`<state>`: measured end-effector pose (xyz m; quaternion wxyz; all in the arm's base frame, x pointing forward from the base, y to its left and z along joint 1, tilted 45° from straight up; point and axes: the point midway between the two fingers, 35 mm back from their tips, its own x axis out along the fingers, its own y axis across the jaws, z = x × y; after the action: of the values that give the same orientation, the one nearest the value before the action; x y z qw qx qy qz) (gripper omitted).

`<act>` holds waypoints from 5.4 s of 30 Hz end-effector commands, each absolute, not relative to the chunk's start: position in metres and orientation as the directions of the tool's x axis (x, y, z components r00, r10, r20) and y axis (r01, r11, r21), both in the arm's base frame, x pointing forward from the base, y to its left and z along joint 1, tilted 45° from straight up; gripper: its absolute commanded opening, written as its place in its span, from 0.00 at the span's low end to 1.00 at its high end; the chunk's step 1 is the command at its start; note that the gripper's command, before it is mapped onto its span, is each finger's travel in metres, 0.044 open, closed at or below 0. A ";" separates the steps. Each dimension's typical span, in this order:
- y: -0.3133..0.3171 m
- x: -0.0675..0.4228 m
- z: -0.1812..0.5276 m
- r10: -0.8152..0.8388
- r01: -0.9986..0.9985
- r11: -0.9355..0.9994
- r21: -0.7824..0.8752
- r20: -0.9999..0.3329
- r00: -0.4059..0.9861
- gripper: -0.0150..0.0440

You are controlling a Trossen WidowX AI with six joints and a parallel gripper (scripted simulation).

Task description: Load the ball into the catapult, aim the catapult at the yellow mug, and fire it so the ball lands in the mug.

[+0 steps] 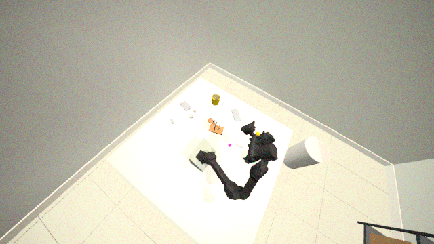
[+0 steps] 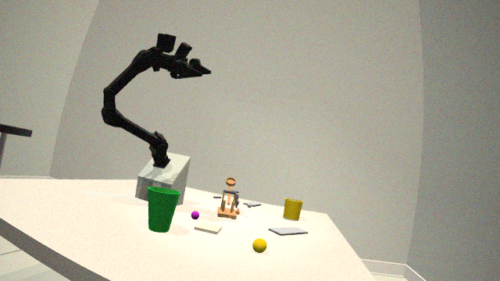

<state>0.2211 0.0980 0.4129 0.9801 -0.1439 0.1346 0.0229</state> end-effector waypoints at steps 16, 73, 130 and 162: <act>0.136 0.317 0.262 -0.249 0.204 0.968 -0.144 -0.603 0.758 1.00; 0.056 0.331 -0.054 -0.696 0.948 0.232 -0.218 -0.718 0.005 0.51; 0.041 0.323 -0.113 -0.697 0.948 0.232 -0.218 -0.717 0.006 0.25; 0.017 0.321 -0.153 -0.697 0.948 0.232 -0.217 -0.717 0.006 0.25</act>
<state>0.3259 0.0233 -0.1442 0.6946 0.1715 0.3682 -0.5937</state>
